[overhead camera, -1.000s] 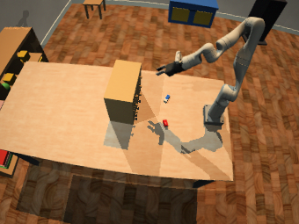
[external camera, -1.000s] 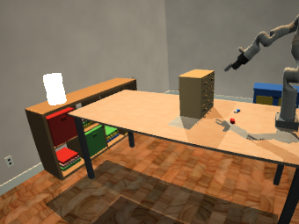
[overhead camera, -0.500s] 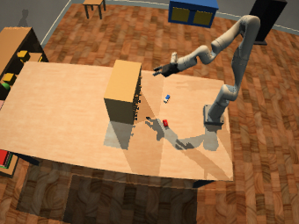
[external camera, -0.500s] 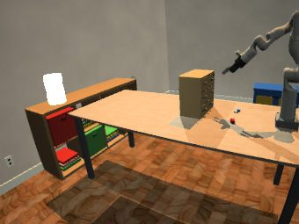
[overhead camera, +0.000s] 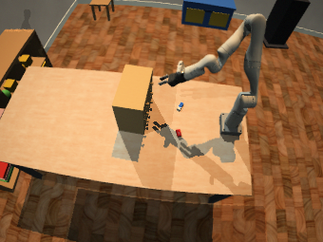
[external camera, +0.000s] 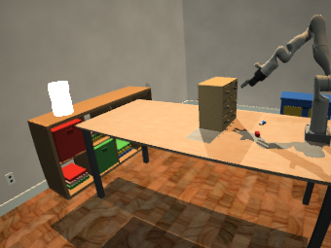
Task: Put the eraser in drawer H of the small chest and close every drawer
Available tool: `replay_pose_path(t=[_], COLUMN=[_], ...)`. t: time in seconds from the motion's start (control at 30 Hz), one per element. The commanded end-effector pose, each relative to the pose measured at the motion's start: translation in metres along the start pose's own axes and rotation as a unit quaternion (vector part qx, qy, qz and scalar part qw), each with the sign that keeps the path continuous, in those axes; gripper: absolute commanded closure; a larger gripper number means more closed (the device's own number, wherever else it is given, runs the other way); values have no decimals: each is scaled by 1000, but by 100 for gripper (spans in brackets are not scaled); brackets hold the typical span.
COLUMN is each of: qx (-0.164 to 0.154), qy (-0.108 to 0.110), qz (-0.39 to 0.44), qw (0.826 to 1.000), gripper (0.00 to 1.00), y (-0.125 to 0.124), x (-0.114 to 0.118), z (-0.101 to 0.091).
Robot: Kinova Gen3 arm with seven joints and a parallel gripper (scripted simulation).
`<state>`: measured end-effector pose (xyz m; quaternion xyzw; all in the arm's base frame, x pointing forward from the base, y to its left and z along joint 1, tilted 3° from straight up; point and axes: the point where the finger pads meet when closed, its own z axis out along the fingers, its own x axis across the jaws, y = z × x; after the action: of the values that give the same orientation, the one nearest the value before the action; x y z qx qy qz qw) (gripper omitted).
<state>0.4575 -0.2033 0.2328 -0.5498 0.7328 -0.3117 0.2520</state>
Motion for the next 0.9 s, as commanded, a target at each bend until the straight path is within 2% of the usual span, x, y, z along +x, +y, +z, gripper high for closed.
replay_pose_path(t=[0.0,0.87], qx=[-1,-1], qy=[-15,-15], qz=[-6,-6], qw=[1000,1000], gripper=[33,33], y=[1,2], x=[-17,-17], z=[10,14])
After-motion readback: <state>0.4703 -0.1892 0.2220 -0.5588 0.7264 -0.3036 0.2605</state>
